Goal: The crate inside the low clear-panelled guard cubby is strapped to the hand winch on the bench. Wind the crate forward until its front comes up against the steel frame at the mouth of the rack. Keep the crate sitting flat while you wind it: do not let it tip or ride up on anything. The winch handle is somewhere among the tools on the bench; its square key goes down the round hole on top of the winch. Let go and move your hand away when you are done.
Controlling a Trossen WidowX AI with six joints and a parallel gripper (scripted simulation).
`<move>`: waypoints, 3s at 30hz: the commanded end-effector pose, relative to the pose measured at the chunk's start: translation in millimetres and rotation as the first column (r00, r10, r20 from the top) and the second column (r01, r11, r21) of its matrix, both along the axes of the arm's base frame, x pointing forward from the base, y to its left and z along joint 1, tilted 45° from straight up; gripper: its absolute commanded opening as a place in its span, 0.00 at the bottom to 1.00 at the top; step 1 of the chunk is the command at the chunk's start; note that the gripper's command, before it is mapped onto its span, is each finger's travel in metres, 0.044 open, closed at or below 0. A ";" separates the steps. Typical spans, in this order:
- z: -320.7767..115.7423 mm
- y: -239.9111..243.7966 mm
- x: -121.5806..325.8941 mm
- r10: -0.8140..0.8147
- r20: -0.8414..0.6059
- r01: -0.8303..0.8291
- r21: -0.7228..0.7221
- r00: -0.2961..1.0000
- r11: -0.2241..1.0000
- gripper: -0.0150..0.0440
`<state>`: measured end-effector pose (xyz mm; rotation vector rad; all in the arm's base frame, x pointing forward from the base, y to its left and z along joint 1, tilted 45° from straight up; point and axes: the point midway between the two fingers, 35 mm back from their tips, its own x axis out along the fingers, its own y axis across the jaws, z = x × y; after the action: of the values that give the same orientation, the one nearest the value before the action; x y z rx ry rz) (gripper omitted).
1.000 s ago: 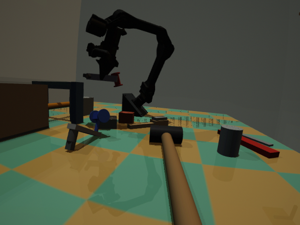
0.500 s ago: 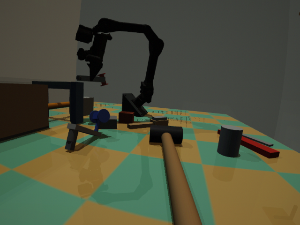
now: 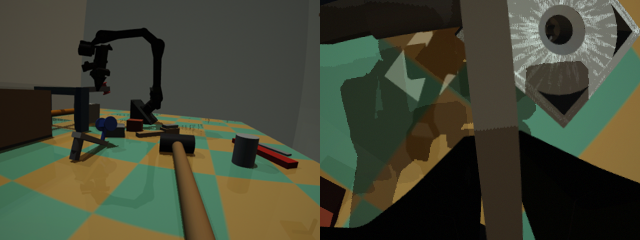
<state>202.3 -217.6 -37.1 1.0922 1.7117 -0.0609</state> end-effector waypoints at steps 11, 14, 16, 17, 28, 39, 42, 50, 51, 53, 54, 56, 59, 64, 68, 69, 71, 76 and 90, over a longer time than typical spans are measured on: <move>-27.8 -4.7 -47.3 0.146 0.128 -0.157 0.075 0.981 0.985 0.25; -26.9 -4.9 -45.7 0.139 0.113 -0.146 0.065 0.984 0.987 0.25; -26.5 -5.0 -44.9 0.141 0.101 -0.146 0.047 0.985 0.988 0.25; -26.5 -5.1 -44.8 0.150 0.092 -0.153 0.027 0.984 0.988 0.25; -26.6 -4.9 -44.4 0.211 0.017 -0.207 -0.123 0.977 0.971 0.25; -26.7 -4.6 -44.0 0.259 -0.069 -0.268 -0.269 0.963 0.925 0.25; -26.8 -4.5 -43.9 0.270 -0.093 -0.286 -0.307 0.958 0.908 0.25; -26.9 -4.2 -43.7 0.294 -0.164 -0.336 -0.406 0.942 0.850 0.25; -26.9 -4.2 -43.7 0.295 -0.169 -0.339 -0.414 0.940 0.845 0.25; -26.9 -4.1 -43.6 0.300 -0.189 -0.354 -0.440 0.935 0.826 0.25; -26.9 -4.0 -43.6 0.301 -0.195 -0.357 -0.447 0.934 0.820 0.25; -27.0 -3.9 -43.5 0.304 -0.215 -0.372 -0.472 0.928 0.800 0.25; -27.0 -3.8 -43.4 0.308 -0.241 -0.390 -0.502 0.920 0.772 0.25; -27.1 -3.5 -43.3 0.311 -0.281 -0.418 -0.546 0.908 0.726 0.25; -27.2 -3.3 -43.2 0.310 -0.319 -0.443 -0.584 0.896 0.680 0.25; -27.2 -3.3 -43.2 0.310 -0.324 -0.447 -0.590 0.894 0.672 0.25; -27.2 -3.2 -43.1 0.309 -0.344 -0.461 -0.608 0.887 0.646 0.25; -27.3 -2.9 -43.1 0.303 -0.384 -0.488 -0.642 0.872 0.591 0.25; -27.7 -2.1 -43.0 0.269 -0.497 -0.565 -0.716 0.825 0.410 0.25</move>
<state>160.4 -219.9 -65.1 -0.0901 1.8385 -0.6729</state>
